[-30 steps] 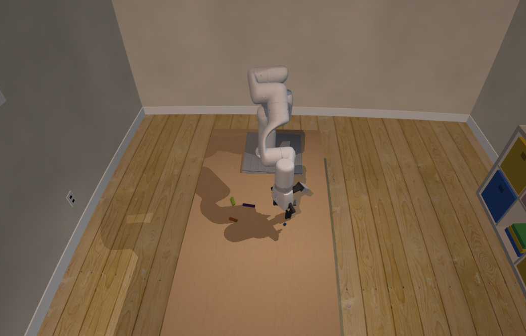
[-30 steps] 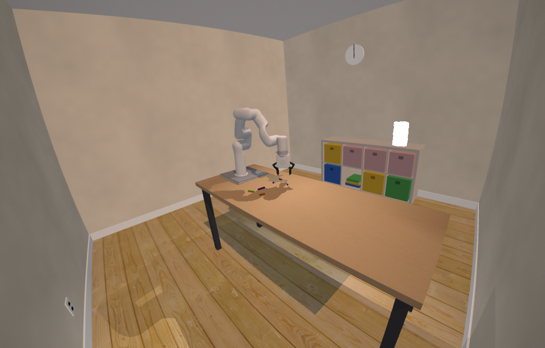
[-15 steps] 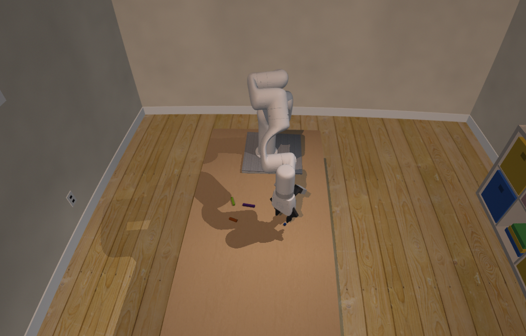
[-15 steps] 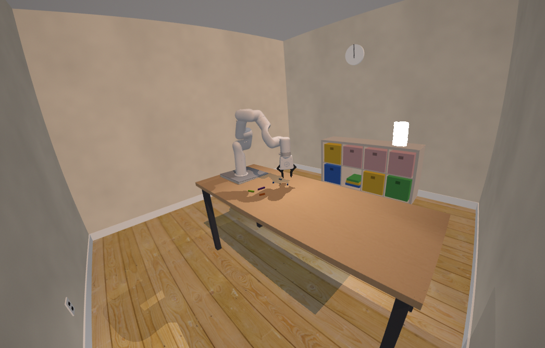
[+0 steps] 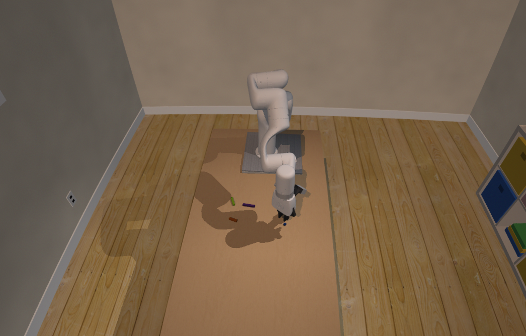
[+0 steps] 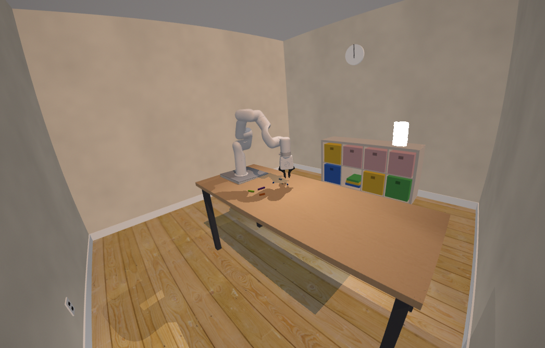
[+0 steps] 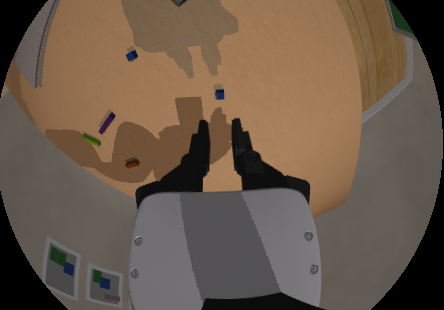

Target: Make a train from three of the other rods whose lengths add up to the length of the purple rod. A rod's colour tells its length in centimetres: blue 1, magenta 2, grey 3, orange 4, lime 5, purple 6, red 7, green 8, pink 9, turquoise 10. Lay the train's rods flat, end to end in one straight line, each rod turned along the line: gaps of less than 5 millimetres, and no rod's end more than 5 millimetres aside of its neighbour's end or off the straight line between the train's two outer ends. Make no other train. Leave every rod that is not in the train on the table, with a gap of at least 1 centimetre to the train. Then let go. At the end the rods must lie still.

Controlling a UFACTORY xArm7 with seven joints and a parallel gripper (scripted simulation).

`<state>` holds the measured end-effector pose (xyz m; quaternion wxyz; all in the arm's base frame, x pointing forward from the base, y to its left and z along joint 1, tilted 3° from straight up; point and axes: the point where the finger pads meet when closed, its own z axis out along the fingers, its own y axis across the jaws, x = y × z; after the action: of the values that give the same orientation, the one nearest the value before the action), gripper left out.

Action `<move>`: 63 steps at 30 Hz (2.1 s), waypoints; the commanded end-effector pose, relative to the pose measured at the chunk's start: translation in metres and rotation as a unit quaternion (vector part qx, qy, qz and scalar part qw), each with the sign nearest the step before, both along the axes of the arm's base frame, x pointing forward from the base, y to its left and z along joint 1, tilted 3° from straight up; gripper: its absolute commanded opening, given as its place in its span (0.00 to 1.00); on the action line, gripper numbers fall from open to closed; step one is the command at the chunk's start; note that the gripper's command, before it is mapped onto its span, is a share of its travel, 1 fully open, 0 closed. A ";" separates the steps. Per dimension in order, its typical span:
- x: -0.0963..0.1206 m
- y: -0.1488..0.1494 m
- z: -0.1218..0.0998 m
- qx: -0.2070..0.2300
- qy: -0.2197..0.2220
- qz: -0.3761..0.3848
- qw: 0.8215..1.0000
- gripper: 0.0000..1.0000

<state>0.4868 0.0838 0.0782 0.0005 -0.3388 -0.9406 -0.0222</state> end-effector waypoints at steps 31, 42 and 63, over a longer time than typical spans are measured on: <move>0.002 0.000 -0.004 0.000 -0.002 0.000 1.000 0.24; 0.002 0.001 -0.014 0.000 -0.002 0.000 1.000 0.24; 0.003 0.001 -0.043 0.000 -0.002 0.000 1.000 0.24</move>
<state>0.4886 0.0850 0.0383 0.0004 -0.3385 -0.9407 -0.0222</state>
